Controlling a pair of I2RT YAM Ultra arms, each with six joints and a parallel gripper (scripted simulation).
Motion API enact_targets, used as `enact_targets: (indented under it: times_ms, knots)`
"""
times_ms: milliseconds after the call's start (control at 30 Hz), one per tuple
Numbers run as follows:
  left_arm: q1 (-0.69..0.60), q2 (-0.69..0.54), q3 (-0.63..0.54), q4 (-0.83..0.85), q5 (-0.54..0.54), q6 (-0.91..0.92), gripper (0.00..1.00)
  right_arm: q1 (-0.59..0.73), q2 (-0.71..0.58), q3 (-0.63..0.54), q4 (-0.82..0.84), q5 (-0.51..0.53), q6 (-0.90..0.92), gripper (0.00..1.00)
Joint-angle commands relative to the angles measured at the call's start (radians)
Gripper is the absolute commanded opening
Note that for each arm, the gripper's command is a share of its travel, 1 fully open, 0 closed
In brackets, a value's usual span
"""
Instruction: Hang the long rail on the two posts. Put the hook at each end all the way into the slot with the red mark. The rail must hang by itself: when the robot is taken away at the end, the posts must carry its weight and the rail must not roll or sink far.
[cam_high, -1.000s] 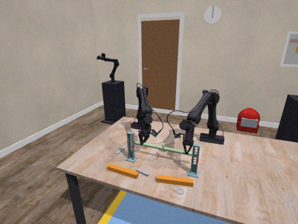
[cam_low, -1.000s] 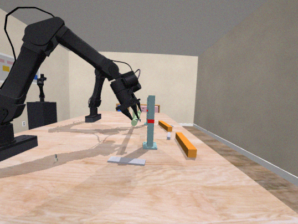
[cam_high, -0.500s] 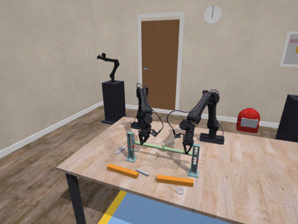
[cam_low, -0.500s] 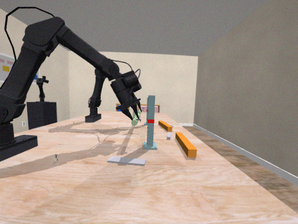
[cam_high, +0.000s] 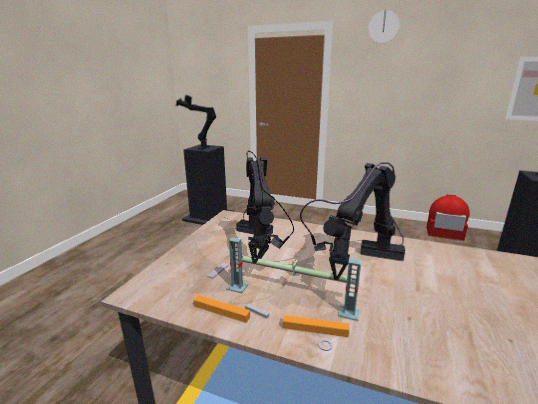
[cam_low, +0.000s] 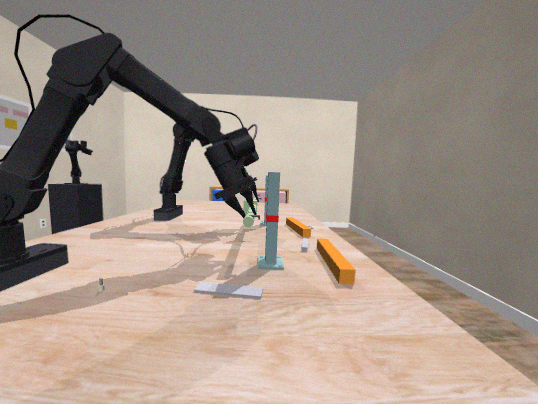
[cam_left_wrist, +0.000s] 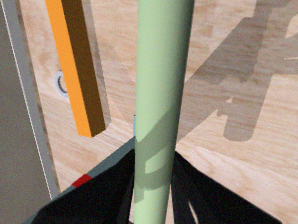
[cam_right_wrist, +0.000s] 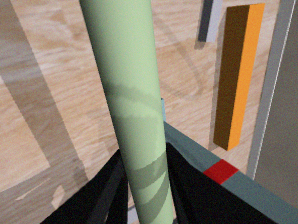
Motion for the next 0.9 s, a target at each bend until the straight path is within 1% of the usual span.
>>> enact_targets:
  times_ms: [0, 133, 500, 667, 867]
  knots:
    - [0.009, -0.023, 0.054, 0.010, -0.011, 0.031, 0.19, -0.012, -0.013, 0.044, 0.007, 0.011, -0.022, 0.19]
    - [0.018, -0.002, 0.086, 0.009, -0.011, 0.035, 0.19, -0.021, 0.010, 0.080, 0.005, 0.010, -0.027, 0.19]
    - [0.019, 0.004, 0.093, 0.003, -0.008, 0.040, 0.19, -0.022, 0.016, 0.087, -0.002, 0.007, -0.032, 0.19]
    - [0.032, 0.042, 0.149, -0.003, -0.005, 0.048, 0.19, -0.037, 0.054, 0.146, -0.010, 0.003, -0.042, 0.19]
    - [0.032, 0.049, 0.157, -0.006, -0.004, 0.048, 0.19, -0.037, 0.060, 0.154, -0.014, 0.002, -0.041, 0.19]
